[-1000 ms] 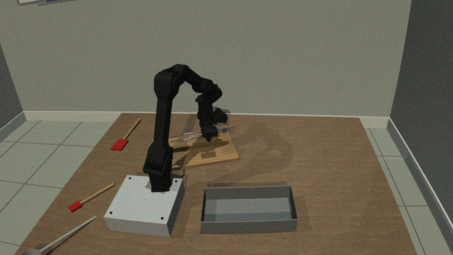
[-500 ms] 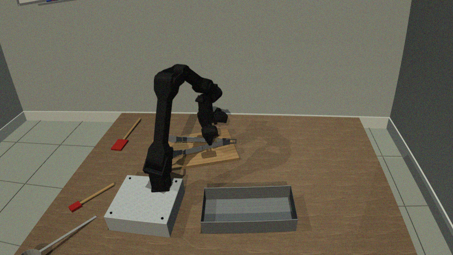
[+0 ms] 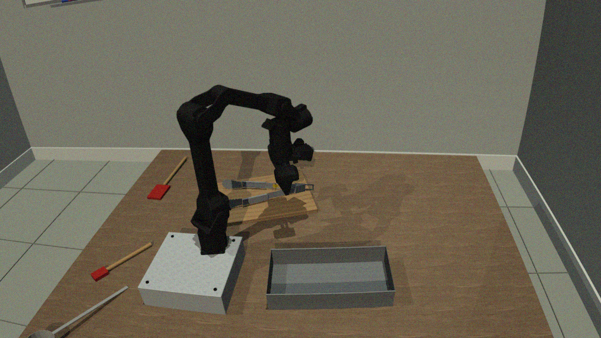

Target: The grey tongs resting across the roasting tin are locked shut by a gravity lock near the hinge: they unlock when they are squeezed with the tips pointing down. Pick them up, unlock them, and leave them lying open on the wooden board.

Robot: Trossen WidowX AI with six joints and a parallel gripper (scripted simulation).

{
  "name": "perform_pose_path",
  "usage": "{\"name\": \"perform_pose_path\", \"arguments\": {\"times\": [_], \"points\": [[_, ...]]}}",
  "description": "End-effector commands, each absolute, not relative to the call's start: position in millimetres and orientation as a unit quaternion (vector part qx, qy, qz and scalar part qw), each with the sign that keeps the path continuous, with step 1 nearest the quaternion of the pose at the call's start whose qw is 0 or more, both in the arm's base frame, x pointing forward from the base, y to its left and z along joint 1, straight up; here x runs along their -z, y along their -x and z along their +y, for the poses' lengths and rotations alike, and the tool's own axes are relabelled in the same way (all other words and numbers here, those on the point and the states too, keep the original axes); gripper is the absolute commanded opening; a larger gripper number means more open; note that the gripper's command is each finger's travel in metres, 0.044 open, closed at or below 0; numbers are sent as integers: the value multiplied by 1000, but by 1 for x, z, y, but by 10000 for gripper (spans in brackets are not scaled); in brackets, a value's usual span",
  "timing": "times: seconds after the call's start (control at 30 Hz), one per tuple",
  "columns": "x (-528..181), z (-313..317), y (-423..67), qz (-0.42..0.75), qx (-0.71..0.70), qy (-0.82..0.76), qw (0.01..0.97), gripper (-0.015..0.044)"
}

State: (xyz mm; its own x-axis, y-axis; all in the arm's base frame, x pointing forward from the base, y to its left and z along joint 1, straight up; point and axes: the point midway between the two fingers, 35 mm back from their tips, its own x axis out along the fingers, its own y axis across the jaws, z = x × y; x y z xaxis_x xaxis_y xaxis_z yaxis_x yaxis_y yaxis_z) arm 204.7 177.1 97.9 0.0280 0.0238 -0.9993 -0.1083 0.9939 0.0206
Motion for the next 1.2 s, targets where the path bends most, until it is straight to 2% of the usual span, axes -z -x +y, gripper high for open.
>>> {"name": "perform_pose_path", "arguments": {"times": [0.0, 0.17, 0.43, 1.17], "points": [[-102, 159, -197, 700, -50, 38, 711, 440], [-104, 159, -197, 700, -50, 38, 711, 440], [-151, 161, -196, 699, -47, 37, 713, 440], [-151, 161, -196, 699, -47, 37, 713, 440]]}}
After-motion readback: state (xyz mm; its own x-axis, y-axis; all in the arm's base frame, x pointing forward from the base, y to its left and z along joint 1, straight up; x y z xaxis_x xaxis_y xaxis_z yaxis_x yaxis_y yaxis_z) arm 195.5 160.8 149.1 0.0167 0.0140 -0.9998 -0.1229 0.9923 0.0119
